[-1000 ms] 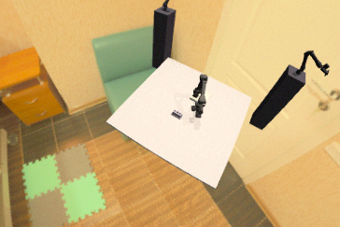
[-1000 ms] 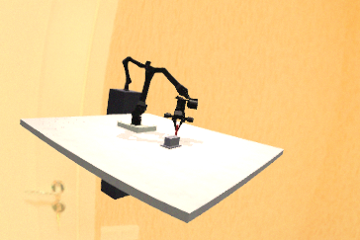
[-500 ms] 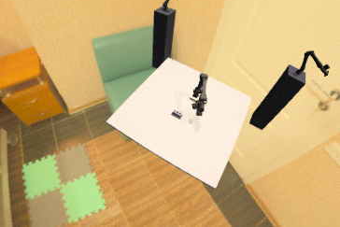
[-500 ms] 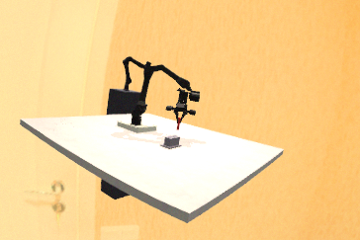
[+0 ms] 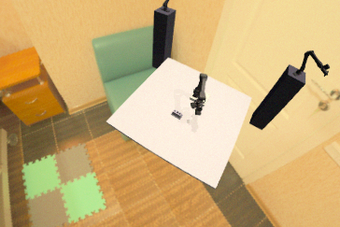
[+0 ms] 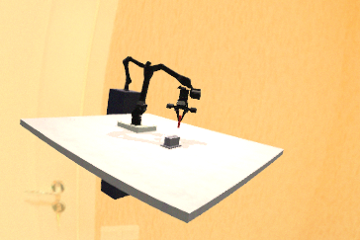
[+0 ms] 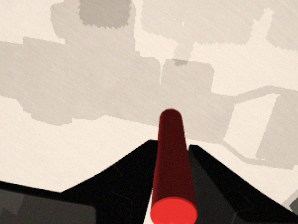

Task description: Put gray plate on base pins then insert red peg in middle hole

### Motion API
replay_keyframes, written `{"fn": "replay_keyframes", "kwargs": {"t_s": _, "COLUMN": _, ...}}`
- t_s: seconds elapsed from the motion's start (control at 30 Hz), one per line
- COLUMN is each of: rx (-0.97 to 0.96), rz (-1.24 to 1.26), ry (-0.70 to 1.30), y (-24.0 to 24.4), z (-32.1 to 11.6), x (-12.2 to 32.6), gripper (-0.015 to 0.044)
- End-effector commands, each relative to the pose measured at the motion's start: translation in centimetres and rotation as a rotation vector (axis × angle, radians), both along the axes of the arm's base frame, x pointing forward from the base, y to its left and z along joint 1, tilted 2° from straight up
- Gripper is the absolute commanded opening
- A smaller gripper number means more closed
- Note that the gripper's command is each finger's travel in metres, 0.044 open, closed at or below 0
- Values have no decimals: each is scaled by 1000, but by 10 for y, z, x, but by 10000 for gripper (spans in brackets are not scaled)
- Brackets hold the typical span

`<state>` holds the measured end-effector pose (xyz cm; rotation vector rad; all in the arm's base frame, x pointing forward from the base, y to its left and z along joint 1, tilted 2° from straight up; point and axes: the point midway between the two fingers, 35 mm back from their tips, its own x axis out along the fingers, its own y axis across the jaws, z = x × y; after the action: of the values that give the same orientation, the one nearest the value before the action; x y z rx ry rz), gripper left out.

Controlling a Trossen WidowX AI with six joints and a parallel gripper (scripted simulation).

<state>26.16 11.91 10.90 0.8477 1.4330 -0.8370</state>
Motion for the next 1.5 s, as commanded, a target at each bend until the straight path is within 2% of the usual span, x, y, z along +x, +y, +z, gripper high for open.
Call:
{"fn": "replay_keyframes", "kwargs": {"t_s": 0.0, "rx": 0, "rz": 2, "ry": -1, "y": -6, "z": 0, "x": 8, "gripper": 0}}
{"fn": "replay_keyframes", "kwargs": {"t_s": 1.47, "rx": -3, "rz": -15, "ry": -16, "y": -117, "z": -1, "x": 73, "gripper": 0}}
